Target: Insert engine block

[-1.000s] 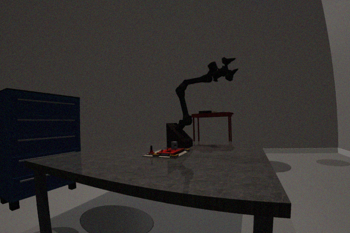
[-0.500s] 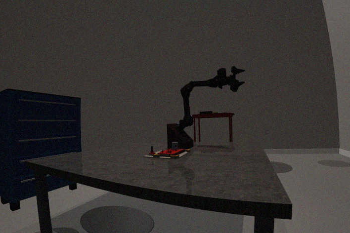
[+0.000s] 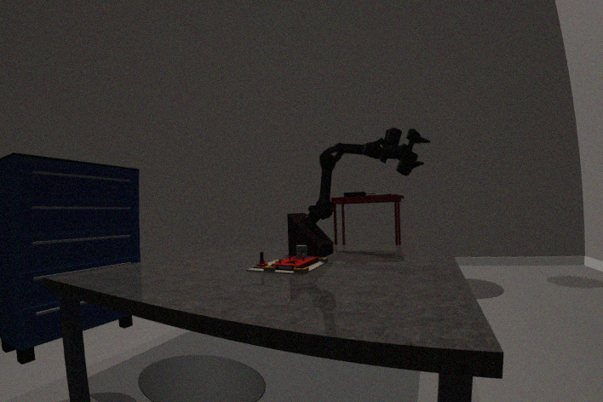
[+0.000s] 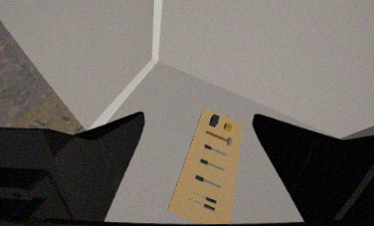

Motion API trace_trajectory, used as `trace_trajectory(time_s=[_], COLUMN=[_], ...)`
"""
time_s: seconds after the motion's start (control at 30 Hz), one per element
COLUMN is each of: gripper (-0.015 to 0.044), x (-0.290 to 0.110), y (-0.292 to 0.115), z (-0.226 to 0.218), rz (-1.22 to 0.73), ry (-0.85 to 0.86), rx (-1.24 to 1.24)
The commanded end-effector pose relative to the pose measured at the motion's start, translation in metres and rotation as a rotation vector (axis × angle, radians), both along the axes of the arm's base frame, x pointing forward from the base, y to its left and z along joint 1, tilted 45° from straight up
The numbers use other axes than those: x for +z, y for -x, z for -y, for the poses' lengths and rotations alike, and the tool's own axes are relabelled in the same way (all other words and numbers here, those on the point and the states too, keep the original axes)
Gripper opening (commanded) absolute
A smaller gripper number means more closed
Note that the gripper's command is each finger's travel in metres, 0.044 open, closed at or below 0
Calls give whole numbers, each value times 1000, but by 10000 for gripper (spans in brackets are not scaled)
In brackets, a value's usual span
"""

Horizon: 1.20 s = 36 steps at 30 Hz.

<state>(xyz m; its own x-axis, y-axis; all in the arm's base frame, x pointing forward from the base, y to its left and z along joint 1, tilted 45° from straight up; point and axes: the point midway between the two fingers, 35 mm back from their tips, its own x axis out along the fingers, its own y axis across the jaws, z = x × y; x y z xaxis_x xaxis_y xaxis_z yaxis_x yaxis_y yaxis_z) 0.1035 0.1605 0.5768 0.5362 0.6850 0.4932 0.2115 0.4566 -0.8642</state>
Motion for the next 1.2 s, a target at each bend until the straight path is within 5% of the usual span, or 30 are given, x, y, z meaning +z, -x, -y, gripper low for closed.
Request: trace_trajectory(time_s=[0.0,1.17], gripper=[440,440], x=[-9,-175], y=[-10,-135], z=[-4,-62], rz=[-35,-626], ry=[15,322], rx=[-18,-85])
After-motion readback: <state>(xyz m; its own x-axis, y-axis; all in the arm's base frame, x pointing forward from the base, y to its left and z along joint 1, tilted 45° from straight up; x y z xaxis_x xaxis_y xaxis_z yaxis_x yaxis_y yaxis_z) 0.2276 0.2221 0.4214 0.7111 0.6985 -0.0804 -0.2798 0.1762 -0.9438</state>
